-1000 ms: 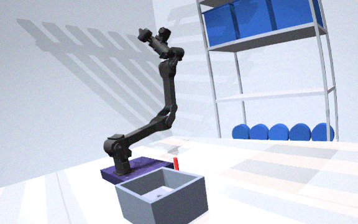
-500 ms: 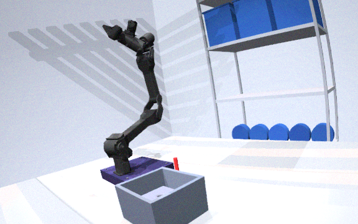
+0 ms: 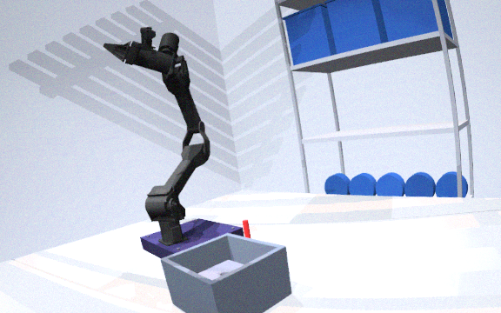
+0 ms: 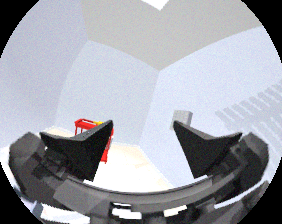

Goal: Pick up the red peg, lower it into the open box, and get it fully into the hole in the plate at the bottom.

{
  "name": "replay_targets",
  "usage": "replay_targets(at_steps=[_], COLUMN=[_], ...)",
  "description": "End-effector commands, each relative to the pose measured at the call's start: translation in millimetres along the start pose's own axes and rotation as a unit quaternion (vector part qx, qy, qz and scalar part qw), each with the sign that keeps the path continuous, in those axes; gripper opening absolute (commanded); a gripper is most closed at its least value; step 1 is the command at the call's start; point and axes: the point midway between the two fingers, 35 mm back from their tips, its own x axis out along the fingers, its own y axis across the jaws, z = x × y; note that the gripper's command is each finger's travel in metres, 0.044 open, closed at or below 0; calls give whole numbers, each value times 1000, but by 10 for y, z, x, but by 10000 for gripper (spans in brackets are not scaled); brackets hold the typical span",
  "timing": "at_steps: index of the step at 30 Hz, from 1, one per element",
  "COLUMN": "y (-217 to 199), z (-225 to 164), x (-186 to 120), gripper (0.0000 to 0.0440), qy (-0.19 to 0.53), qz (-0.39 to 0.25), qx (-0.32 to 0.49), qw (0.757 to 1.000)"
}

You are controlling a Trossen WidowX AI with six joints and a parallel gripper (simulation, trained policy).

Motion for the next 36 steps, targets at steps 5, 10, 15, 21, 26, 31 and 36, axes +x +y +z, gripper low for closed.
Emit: replay_targets(at_steps=[5,10,15,21,26,31,36], y=[765,1230,1686,2176,2542,2855,3100], z=[-334,-530,-718,-907,-1047,-1180,-1313], x=[278,312,265,74,-175,-498,-884], gripper=[440,440,440,440,440,440,440], qy=[60,96,135,178,215,256,302], qz=[126,201,270,354,419,478,527], qx=[4,7,12,14,16,15,11], qw=[990,975,953,918,882,840,794])
